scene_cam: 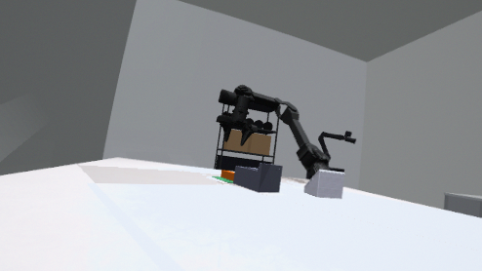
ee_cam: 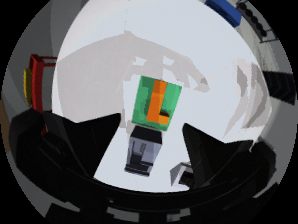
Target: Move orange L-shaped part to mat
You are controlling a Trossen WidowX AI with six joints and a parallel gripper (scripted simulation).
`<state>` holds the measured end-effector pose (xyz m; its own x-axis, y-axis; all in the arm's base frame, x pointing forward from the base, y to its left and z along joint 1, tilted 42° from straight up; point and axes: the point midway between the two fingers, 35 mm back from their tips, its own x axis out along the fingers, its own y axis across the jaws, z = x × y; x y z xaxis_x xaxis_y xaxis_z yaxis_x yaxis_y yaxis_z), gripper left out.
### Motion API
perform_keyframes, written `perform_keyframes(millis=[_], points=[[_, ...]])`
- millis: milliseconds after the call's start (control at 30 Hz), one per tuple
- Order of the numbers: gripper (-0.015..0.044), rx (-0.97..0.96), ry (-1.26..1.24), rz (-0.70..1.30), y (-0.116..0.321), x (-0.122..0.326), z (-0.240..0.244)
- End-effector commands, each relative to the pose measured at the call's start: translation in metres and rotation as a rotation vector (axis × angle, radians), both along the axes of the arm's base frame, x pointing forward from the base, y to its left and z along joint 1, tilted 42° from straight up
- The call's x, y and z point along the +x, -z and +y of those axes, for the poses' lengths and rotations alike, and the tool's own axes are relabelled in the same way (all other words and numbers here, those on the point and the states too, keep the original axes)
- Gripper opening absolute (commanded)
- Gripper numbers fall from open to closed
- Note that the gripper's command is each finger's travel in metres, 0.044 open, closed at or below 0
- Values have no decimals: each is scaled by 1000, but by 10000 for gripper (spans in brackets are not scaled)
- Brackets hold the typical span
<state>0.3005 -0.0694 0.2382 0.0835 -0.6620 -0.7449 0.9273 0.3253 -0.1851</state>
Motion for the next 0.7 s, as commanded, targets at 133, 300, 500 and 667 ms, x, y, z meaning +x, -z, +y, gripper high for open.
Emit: perform_keyframes(millis=[133,300,500,667], points=[[400,-1,-10,2,-5,-1,4],[400,-1,-10,2,-5,-1,4],[400,-1,-10,2,-5,-1,4],[400,-1,-10,2,-5,-1,4]])
